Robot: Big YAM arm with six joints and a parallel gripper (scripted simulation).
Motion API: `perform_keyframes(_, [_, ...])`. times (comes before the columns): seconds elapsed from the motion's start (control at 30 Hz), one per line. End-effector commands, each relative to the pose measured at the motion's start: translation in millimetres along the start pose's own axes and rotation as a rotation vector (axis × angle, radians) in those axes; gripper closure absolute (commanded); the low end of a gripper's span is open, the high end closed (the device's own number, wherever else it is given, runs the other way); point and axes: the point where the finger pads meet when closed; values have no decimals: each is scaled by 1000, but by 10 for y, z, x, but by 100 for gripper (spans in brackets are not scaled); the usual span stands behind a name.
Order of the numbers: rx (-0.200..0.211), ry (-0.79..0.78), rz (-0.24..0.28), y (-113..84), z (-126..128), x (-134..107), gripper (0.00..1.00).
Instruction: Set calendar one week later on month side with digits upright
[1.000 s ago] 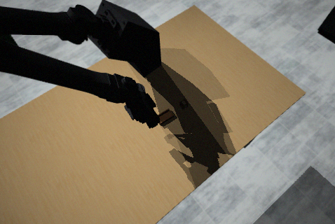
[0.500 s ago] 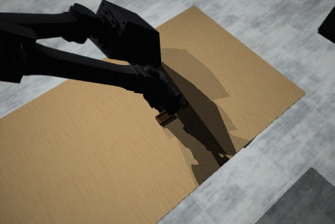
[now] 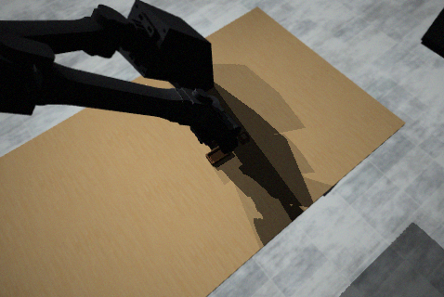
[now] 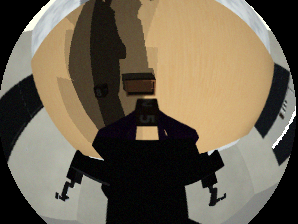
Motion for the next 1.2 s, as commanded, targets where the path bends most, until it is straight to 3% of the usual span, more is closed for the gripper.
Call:
perform_keyframes(0.0, [4, 6, -17, 71, 12, 92, 75])
perform_keyframes(0.4, [5, 3, -14, 455, 11, 69, 75])
perform_keyframes(0.5, [9, -18, -30, 422, 79, 81, 75])
perform_keyframes(0.67, [4, 3, -14, 577, 9, 67, 75])
perform_keyframes(0.8, [10, -9, -43, 503, 58, 138, 75])
perform_keyframes(1.17, [7, -3, -39, 518, 33, 137, 75])
Point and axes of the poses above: the point where the finger pads meet when closed, its own y axis out along the fingers, its own z axis across the jaws, x = y × z, and after that the axes turned 8 degrees about y, right-handed
